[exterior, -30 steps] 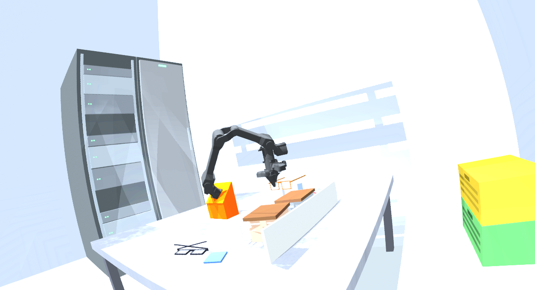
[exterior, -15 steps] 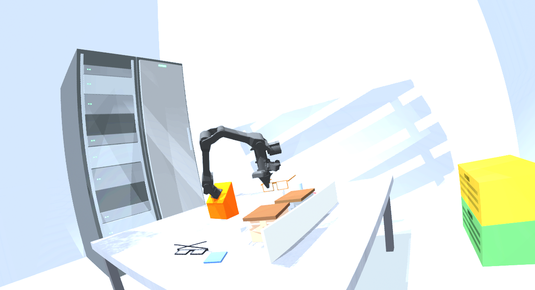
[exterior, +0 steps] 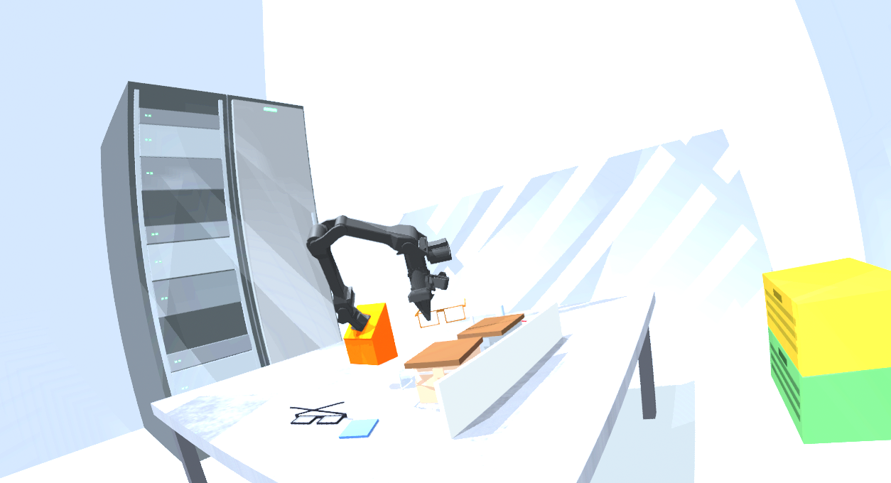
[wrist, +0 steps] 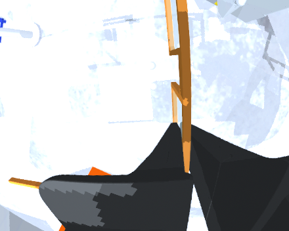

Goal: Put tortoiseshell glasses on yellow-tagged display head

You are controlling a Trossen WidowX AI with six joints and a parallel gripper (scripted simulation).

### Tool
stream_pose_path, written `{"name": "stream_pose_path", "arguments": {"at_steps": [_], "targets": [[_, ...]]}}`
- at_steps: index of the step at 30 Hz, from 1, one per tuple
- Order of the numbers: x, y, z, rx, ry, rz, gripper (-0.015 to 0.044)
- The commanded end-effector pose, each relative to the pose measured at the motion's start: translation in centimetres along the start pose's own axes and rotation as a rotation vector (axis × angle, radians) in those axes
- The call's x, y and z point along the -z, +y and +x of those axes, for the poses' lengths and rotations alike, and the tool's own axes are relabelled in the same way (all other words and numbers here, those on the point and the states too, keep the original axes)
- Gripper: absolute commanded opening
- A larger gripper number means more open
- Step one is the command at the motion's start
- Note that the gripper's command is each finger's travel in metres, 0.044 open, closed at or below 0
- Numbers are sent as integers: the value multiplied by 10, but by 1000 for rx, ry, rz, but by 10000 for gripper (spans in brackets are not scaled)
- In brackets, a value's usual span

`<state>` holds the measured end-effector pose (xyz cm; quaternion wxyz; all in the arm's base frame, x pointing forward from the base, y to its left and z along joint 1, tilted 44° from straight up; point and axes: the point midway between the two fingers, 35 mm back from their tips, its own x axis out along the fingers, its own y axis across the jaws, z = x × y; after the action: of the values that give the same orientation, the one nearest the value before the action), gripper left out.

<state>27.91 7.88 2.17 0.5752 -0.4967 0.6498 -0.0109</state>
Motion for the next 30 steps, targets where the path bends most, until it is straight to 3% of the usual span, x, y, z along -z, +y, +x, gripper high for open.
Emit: {"name": "stream_pose_path", "arguments": {"at_steps": [1, 12, 30], "targets": [[21, -15, 3, 5, 12, -108, 0], [64, -42, 8, 14, 28, -337, 0], [63, -43, 19, 12, 26, -341, 0]]}}
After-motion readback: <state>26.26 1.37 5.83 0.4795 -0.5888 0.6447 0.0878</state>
